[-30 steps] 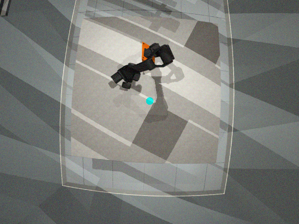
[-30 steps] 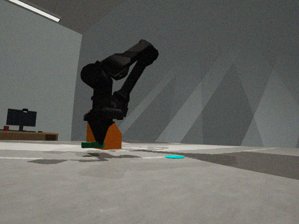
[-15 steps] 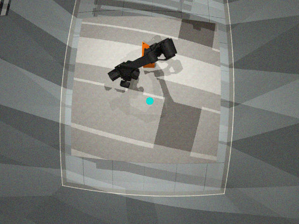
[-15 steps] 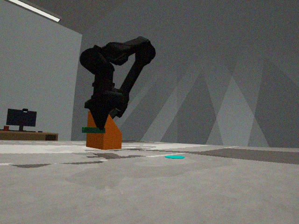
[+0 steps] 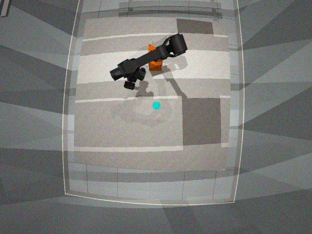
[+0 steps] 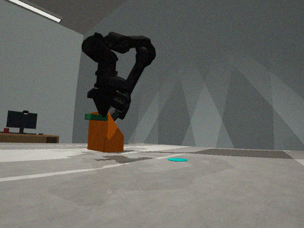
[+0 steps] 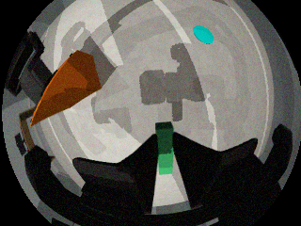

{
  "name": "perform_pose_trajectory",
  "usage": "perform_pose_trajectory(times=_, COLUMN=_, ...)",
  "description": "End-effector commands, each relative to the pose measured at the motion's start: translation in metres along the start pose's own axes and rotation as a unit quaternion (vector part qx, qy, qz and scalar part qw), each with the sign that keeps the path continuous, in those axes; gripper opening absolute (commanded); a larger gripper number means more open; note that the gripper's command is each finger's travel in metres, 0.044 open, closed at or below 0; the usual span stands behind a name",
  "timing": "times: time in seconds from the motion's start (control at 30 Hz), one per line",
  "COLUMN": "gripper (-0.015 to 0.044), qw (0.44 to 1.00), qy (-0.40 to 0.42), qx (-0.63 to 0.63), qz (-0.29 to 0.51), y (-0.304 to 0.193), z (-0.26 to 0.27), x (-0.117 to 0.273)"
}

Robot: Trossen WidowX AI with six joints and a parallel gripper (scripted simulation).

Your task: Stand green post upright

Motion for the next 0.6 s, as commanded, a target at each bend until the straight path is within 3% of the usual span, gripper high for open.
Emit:
perform_pose_trajectory(times=0.0, gripper=0.0023, qw=1.000, qy=0.000, qx=0.000, qz=0.004, y=0.002, z=-0.001, x=0.006)
perform_pose_trajectory(times=0.57, gripper=0.0023, qw=0.993, qy=-0.005, qx=-0.114, qz=0.023, y=0.030, z=-0.030, x=0.016)
Point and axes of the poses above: the point midway between the two fingers, 35 mm back from their tips, its own x axis back along the fingers, its own z axis across the jaws, y = z × x, the point moved 1 cm from there along x, back along the fingers, and after that the axes turned 10 degrees about -x, right-handed, at the moved point
